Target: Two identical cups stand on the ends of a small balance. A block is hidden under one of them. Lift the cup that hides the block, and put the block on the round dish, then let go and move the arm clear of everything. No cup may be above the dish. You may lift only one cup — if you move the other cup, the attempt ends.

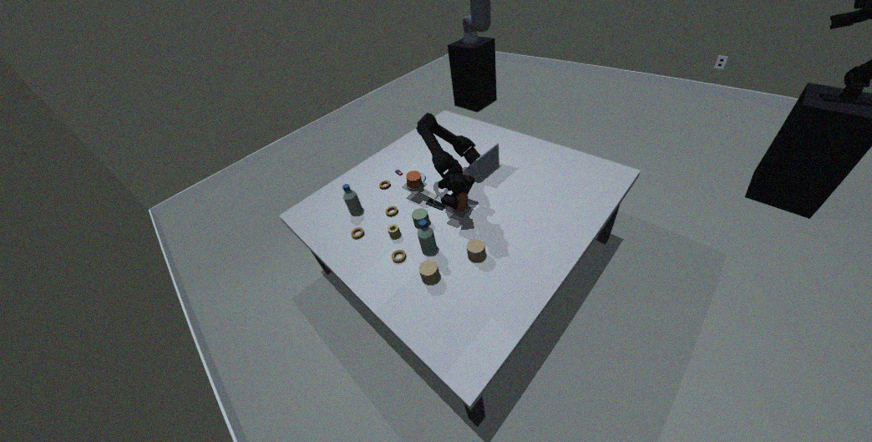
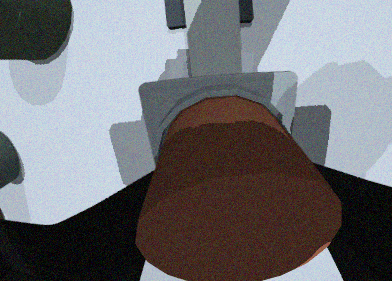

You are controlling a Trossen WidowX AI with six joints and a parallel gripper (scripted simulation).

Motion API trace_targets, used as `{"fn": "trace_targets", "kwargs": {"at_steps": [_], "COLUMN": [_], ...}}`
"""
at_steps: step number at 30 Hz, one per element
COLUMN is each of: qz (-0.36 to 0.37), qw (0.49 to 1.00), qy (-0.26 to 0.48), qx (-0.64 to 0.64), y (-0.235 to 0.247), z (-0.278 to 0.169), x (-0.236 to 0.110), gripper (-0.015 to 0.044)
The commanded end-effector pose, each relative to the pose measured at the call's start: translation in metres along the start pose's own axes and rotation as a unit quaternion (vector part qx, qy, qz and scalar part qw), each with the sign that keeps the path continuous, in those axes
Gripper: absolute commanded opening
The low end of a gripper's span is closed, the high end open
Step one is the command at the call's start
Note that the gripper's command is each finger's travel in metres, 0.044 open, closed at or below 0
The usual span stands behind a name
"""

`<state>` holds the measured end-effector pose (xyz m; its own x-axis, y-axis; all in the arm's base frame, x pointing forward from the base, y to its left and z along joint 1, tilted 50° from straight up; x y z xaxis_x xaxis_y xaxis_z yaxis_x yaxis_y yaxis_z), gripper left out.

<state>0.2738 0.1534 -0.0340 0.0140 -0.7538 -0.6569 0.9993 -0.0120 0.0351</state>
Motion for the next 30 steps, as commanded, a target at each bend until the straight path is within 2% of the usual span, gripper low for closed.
{"fn": "trace_targets", "kwargs": {"at_steps": [1, 30], "qz": [0.003, 0.003], "qw": [1.000, 1.000], "qy": [0.004, 0.006], "qx": [0.004, 0.004], "y": [0.002, 0.006], "z": [-0.002, -0.004], "x": [-0.008, -0.044], "gripper": [0.0000, 0.0000]}}
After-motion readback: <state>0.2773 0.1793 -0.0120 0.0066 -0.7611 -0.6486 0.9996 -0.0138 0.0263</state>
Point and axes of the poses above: the point midway between the two fingers, 35 mm back from their tips, its own x axis out along the fingers, its own y axis across the jaws, z = x × y, the point moved 8 cm from there along -x, back along the fingers, and after that the axes turned 11 degrees about x, right-handed, at the moved point
